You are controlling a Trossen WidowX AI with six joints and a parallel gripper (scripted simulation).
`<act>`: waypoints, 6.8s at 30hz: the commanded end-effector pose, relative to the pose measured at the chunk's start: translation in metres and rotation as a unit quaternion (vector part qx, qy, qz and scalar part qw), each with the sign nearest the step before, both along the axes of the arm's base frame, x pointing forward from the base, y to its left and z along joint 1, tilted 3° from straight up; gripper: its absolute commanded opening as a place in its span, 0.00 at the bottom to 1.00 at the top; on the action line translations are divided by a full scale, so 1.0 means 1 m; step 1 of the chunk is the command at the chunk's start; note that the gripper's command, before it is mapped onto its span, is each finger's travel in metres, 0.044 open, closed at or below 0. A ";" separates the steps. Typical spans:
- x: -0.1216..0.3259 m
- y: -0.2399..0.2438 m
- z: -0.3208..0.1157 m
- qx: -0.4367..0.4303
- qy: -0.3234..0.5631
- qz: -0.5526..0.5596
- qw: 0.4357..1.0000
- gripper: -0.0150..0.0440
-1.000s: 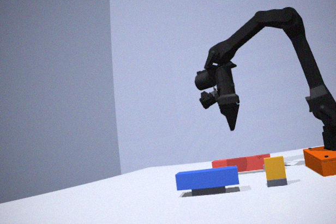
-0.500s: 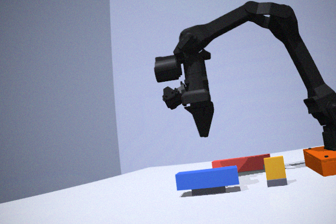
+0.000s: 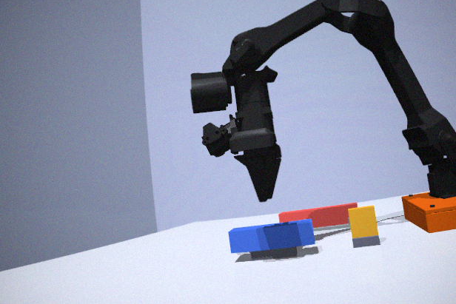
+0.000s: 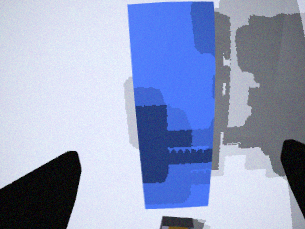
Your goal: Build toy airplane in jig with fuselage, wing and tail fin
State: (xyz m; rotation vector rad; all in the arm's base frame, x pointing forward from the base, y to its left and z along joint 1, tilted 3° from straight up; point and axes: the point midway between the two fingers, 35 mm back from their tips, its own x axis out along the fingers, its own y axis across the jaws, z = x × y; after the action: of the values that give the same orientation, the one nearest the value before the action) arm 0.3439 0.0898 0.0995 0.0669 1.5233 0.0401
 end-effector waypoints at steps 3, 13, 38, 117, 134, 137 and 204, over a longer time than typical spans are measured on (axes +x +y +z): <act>-0.001 0.002 -0.016 -0.001 0.006 -0.001 1.000 1.00; 0.000 0.003 -0.028 -0.001 0.006 -0.001 1.000 1.00; 0.001 0.006 -0.069 -0.001 0.006 -0.001 1.000 1.00; -0.005 -0.033 0.051 -0.006 0.003 0.073 0.997 0.25; -0.015 -0.087 0.040 -0.014 -0.005 0.202 0.979 0.25; -0.017 -0.096 0.038 -0.015 -0.007 0.225 0.974 0.25; -0.120 -0.235 -0.006 -0.032 -0.028 0.644 0.763 0.58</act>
State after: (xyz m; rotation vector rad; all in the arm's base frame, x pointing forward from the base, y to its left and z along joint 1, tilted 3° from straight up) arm 0.2248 -0.1448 0.0926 -1.0390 1.2418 1.0831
